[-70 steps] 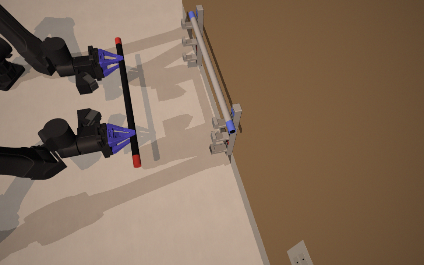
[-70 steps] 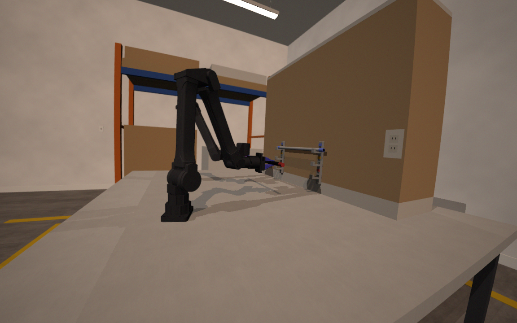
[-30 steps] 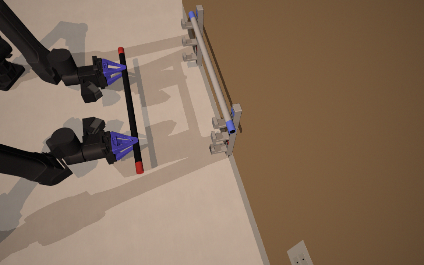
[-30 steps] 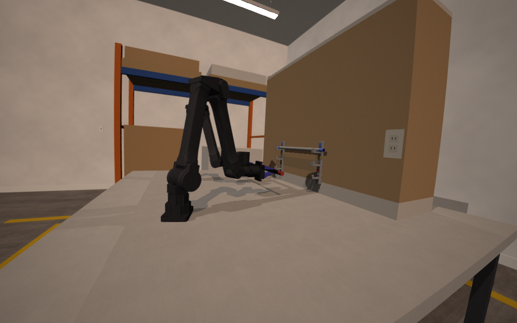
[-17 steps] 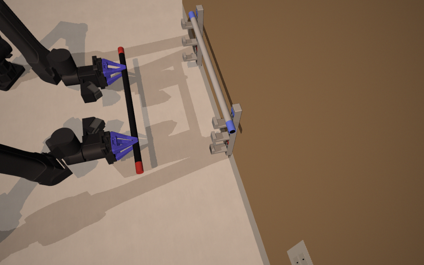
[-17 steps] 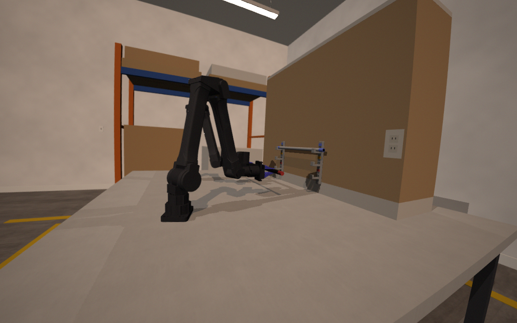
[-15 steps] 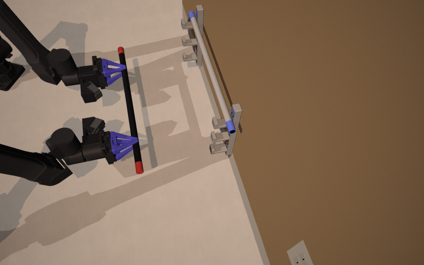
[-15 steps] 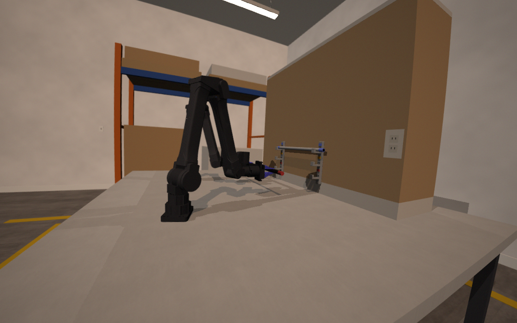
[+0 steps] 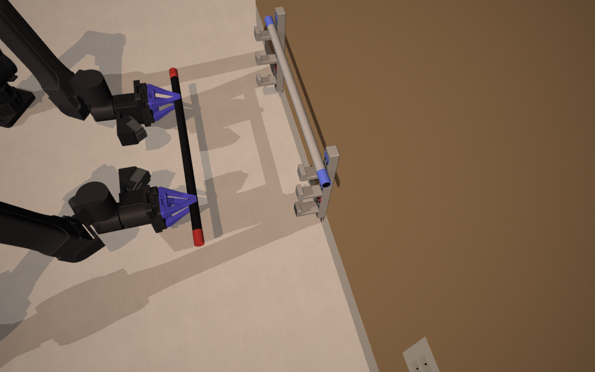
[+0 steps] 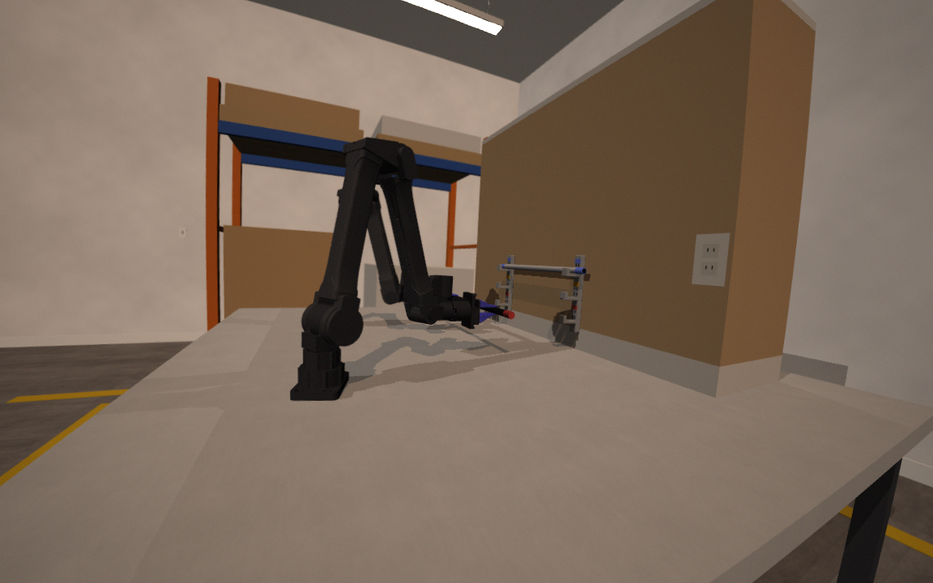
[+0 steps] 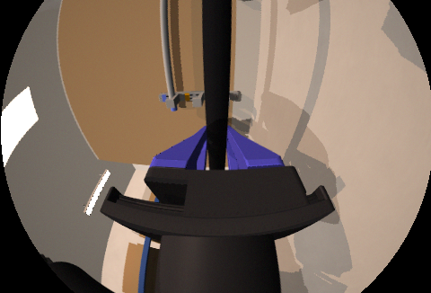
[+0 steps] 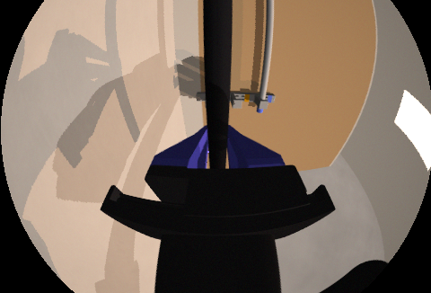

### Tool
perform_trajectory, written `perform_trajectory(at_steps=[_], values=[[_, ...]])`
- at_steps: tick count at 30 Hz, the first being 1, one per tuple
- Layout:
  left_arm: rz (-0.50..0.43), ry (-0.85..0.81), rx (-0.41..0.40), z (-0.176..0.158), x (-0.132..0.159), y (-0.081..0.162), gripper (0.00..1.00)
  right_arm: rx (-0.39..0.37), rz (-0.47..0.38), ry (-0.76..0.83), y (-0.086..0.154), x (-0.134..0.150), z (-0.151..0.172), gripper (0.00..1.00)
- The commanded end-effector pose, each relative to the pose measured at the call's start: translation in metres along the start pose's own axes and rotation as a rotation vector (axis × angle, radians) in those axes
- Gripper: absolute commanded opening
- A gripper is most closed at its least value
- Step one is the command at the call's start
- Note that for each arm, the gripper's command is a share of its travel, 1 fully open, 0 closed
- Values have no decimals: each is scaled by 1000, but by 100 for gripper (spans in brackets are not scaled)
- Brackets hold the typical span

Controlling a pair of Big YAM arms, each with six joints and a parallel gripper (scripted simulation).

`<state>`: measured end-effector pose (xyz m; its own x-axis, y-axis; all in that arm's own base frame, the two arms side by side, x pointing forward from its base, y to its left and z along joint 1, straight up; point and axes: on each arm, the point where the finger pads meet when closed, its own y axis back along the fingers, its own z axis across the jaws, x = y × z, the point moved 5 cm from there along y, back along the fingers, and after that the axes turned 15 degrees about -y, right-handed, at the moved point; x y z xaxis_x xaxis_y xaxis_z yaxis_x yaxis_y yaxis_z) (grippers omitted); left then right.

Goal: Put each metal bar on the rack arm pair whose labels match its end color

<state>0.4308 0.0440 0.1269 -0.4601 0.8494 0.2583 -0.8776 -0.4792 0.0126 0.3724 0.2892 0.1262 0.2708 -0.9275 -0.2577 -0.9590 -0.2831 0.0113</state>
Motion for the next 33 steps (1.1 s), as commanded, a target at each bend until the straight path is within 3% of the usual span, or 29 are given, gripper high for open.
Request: perform_trajectory(at_steps=[1,33], values=[[40,41,-53,20,7,-20,0,70,4,-39,-22,-4,-22,0],[40,41,-53,25,12,-68,0,70,4,-39,-71,-8,-28,0]])
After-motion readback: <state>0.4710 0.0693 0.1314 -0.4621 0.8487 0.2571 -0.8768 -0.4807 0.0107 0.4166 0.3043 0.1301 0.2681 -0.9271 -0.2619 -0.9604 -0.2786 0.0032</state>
